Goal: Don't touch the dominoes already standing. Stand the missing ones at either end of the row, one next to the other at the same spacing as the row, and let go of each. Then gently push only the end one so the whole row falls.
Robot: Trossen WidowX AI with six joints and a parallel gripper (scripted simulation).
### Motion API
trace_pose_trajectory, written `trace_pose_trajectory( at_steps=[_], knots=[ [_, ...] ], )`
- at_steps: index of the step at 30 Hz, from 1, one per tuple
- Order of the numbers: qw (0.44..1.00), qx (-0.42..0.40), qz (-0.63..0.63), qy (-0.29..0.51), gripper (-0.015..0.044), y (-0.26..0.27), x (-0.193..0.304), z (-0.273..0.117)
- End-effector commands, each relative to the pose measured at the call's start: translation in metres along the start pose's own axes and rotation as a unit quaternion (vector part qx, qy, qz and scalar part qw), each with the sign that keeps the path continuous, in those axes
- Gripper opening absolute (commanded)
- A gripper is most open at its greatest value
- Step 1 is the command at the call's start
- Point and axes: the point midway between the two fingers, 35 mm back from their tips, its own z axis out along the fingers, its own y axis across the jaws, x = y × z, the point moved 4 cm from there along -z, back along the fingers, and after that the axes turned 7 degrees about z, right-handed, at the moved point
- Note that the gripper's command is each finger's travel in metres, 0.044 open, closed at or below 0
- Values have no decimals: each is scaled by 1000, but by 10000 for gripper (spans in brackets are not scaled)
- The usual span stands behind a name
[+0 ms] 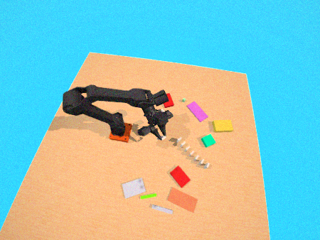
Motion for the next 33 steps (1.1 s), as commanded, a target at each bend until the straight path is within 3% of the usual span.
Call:
trace_pose_trajectory(
  at_steps=[1,22,33],
  knots=[
    [999,-4,7,-43,107,-2,8,-3],
    [965,-52,93,-240,107,-20,36,-23],
    [961,-53,102,-251,107,-22,37,-24]
  ],
)
